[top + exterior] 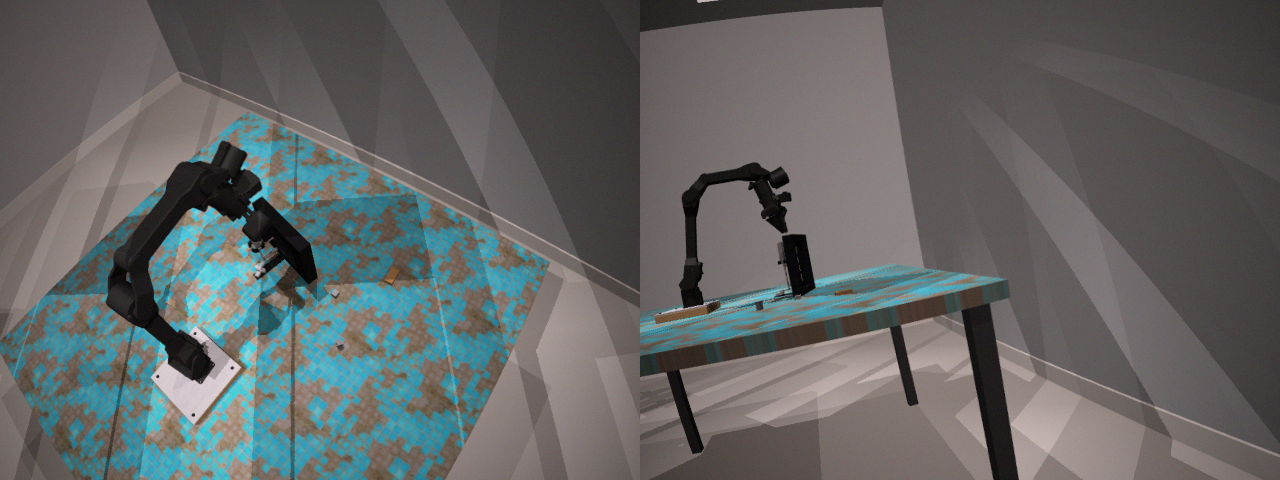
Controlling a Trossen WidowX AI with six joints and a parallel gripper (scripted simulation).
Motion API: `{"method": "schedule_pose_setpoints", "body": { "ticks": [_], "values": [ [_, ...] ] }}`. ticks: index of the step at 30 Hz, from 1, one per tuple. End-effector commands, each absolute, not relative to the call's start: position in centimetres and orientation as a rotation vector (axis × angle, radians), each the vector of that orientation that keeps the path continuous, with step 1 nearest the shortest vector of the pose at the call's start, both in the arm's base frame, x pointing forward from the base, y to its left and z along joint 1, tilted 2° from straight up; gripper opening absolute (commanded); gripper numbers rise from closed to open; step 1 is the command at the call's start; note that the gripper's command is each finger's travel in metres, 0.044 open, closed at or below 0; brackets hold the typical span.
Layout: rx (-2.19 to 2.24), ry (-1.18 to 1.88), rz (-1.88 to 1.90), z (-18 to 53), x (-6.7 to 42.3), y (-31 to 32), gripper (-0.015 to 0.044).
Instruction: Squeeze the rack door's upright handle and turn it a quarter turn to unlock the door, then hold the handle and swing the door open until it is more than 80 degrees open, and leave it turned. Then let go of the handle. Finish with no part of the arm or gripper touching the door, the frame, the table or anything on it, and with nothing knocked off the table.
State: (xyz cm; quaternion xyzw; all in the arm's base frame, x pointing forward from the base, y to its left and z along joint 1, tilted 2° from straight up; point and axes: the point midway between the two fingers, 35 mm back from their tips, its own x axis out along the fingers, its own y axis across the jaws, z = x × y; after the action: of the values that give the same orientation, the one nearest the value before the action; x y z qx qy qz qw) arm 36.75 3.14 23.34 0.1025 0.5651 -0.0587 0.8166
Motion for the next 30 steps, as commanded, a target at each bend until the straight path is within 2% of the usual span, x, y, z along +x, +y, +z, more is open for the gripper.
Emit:
{"method": "schedule_pose_setpoints", "body": {
  "ticks": [1, 11, 30],
  "values": [
    [0.223, 1.265, -0.147, 23.2, 36.4, 3.3, 0.0291],
    [0.227, 1.449, -0.209, 22.6, 35.1, 3.8, 0.0291],
    [0.239, 1.484, -0.205, 20.0, 35.5, 3.8, 0.0291]
  ]
}}
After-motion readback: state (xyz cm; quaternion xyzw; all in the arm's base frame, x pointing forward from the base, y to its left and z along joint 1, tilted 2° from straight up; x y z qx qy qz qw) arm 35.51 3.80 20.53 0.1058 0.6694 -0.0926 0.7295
